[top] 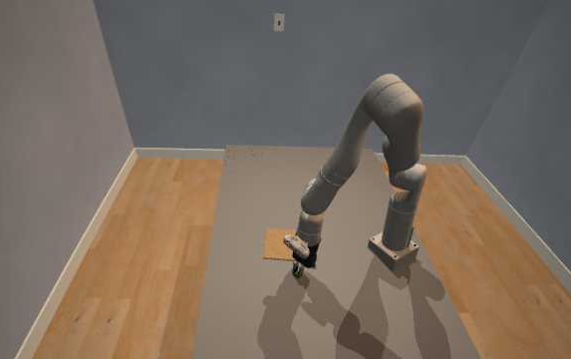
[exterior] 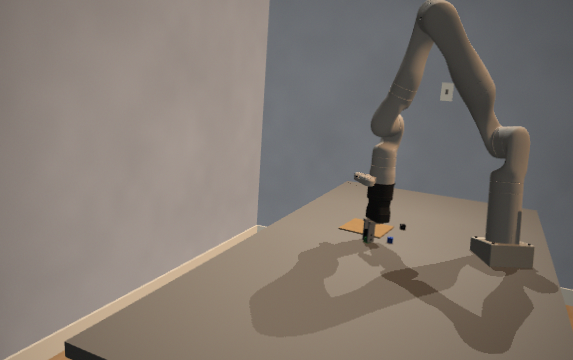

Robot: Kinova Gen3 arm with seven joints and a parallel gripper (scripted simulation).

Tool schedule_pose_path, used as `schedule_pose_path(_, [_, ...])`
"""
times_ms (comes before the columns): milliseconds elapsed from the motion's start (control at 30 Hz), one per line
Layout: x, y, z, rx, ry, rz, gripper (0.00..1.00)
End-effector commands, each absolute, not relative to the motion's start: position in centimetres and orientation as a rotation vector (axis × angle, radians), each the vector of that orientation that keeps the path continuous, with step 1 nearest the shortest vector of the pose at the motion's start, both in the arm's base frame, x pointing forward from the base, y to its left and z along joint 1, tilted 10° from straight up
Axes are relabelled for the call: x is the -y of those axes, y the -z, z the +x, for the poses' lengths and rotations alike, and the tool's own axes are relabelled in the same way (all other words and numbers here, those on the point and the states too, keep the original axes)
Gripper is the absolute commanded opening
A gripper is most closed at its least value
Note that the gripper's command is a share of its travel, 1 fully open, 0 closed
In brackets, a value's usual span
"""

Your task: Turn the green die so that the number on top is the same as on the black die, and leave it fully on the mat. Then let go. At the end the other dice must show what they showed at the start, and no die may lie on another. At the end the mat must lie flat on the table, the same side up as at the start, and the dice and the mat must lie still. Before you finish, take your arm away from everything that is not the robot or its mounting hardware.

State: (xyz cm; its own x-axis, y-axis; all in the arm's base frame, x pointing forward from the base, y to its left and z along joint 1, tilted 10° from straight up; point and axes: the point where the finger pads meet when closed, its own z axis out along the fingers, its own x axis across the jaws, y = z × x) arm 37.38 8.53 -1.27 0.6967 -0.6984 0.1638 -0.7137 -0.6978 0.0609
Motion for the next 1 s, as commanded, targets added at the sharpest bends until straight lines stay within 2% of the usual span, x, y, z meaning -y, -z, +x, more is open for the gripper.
schedule_pose_path(0, [-8.4, 1.3, 37.5, 1.166, -0.201, 2.781, 0.34])
schedule_pose_path(967, [-8.8, -0.6, 37.3, 1.166, -0.201, 2.781, 0.34])
